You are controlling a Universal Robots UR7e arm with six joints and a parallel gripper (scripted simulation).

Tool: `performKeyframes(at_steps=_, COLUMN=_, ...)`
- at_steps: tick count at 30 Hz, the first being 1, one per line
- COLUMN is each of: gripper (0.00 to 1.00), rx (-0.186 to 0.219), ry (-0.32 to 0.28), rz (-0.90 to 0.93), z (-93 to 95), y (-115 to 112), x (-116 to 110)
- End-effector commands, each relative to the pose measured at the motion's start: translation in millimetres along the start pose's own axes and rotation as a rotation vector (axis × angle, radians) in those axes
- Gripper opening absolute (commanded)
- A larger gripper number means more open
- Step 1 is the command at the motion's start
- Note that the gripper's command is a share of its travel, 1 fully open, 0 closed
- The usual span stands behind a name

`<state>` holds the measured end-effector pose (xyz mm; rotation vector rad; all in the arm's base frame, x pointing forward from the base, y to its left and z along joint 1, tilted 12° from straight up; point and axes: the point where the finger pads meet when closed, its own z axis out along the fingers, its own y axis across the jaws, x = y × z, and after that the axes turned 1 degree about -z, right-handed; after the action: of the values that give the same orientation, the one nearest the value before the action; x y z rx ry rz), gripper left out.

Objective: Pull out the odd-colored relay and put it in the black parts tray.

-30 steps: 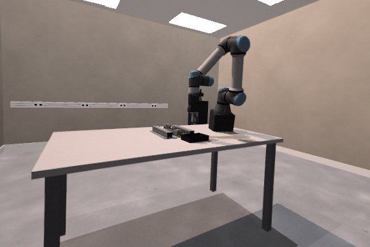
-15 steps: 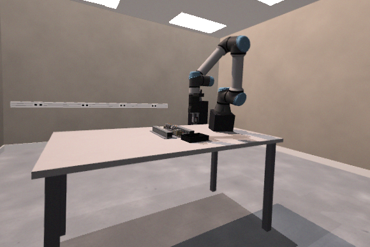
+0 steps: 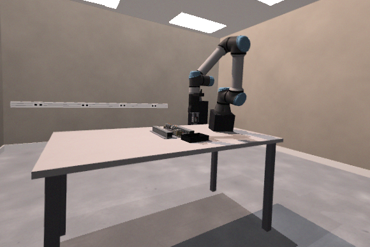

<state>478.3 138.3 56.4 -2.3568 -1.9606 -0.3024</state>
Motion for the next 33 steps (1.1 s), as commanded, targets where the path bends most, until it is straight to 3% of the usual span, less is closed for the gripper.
performKeyframes(at_steps=1, gripper=0.00, rx=-0.006, ry=0.002, rz=-0.003, z=-2.1, y=1.8, x=1.9)
performKeyframes(at_steps=33, gripper=0.00, rx=-0.006, ry=0.002, rz=-0.003, z=7.2, y=1.8, x=2.2)
